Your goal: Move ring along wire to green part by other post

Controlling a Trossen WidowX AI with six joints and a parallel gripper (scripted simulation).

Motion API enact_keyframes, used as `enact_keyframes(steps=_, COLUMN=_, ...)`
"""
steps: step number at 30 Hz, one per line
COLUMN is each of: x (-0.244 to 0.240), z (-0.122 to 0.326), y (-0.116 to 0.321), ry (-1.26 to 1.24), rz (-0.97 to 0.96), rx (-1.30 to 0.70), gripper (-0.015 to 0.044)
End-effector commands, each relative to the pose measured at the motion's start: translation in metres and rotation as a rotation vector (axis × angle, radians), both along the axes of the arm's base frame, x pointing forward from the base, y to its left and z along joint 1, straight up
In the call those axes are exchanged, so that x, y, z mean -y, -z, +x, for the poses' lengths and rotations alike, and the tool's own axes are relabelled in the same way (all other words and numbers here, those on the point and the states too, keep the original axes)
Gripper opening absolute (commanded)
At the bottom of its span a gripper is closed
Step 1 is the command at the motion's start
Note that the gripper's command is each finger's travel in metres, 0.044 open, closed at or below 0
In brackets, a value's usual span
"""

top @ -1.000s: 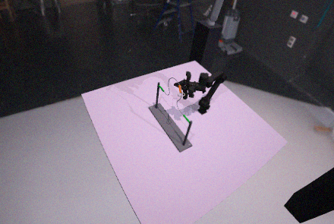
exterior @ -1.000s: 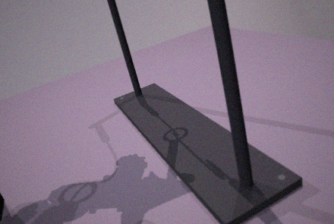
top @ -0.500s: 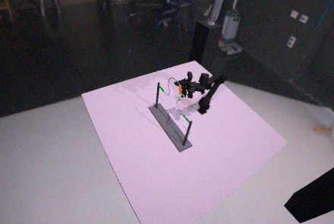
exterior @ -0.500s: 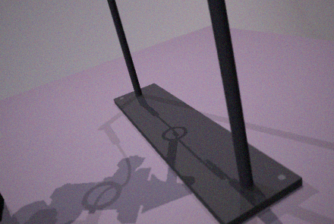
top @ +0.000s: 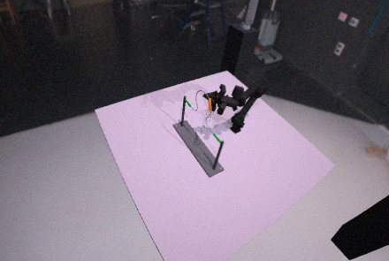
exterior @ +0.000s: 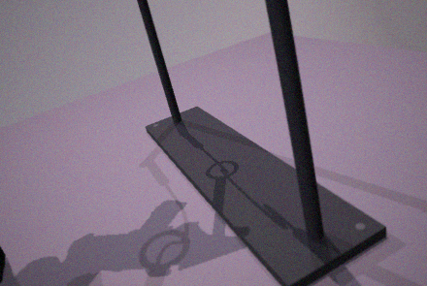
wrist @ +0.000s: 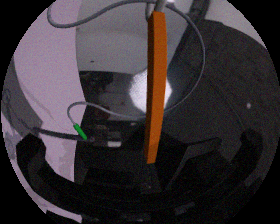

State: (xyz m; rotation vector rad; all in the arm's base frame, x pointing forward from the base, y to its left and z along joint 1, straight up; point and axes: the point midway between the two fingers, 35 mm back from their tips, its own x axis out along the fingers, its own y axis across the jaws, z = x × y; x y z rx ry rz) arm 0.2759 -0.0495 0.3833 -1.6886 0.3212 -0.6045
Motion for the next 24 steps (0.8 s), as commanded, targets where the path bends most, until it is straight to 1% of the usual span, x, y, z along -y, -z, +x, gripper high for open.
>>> enact_keyframes(steps=1, x=-0.0006, z=-0.0003, y=-0.0024, ry=-0.002, rz=-0.052, rx=0.001, gripper=-0.0150)
enact_keyframes(steps=19, x=-0.0026, z=-0.0004, y=-0.0093, ry=0.003, rz=-0.290, rx=-0.004, gripper=-0.0150)
enact_keyframes(steps=24, x=-0.0028, z=-0.0004, y=-0.0097, ry=0.003, rz=-0.327, rx=-0.005, gripper=-0.0150)
